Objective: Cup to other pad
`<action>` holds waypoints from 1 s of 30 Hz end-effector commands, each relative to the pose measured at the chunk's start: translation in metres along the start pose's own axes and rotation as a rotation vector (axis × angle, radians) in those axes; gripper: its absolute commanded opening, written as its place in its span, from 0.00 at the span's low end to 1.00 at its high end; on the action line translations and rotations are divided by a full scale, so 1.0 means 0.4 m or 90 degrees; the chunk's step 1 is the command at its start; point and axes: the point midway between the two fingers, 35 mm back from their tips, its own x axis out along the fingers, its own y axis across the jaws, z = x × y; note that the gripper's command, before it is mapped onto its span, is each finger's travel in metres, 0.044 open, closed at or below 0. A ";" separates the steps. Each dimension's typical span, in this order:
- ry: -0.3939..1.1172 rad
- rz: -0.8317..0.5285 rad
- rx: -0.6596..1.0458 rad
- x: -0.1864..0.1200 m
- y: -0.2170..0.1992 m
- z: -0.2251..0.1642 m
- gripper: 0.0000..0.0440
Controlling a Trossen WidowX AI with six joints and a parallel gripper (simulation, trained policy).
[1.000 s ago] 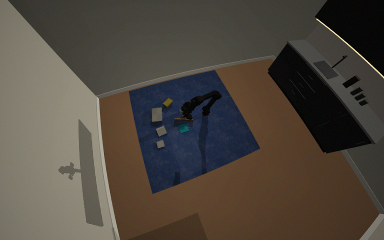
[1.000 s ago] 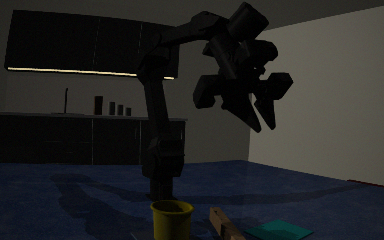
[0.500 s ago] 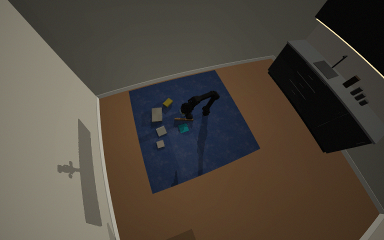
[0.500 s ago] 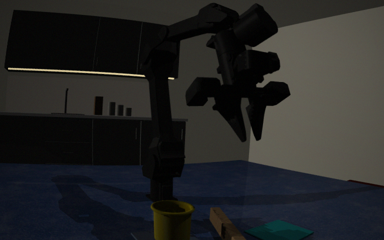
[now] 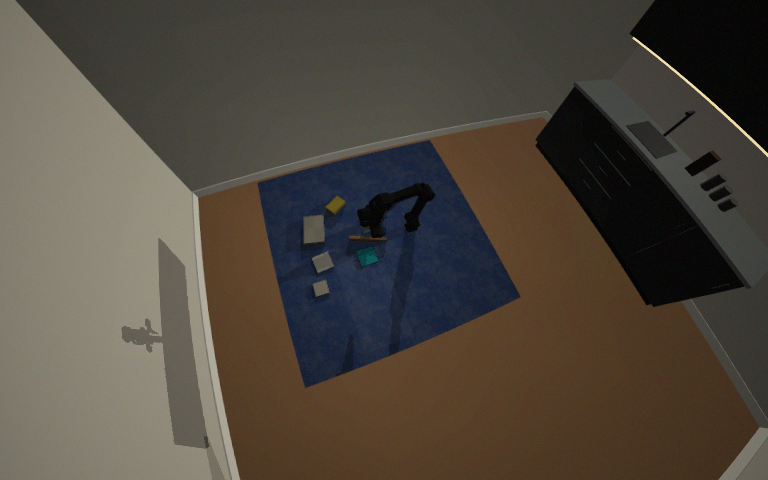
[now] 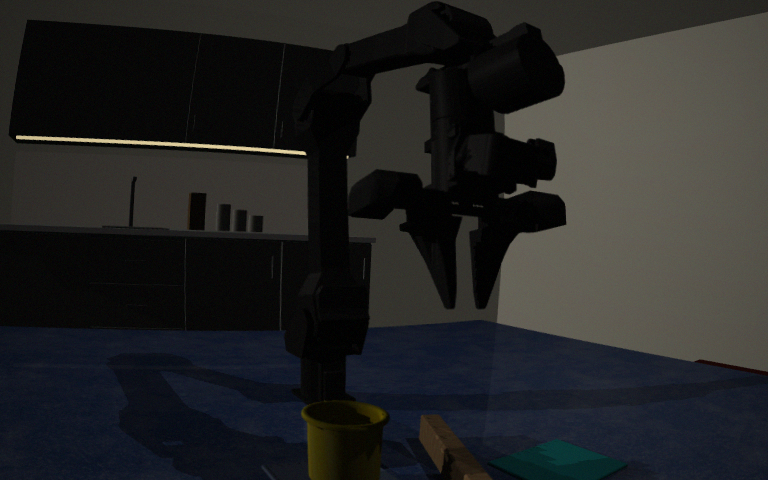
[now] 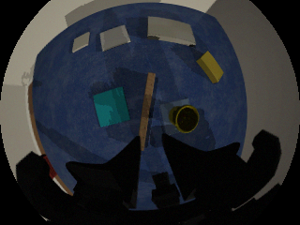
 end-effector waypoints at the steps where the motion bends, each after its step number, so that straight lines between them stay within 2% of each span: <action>1: 0.025 -0.013 -0.006 0.013 -0.015 -0.001 0.29; 14: 0.100 -0.038 -0.011 0.070 -0.068 -0.015 0.29; 30: 0.147 -0.050 -0.022 0.164 -0.130 -0.030 0.36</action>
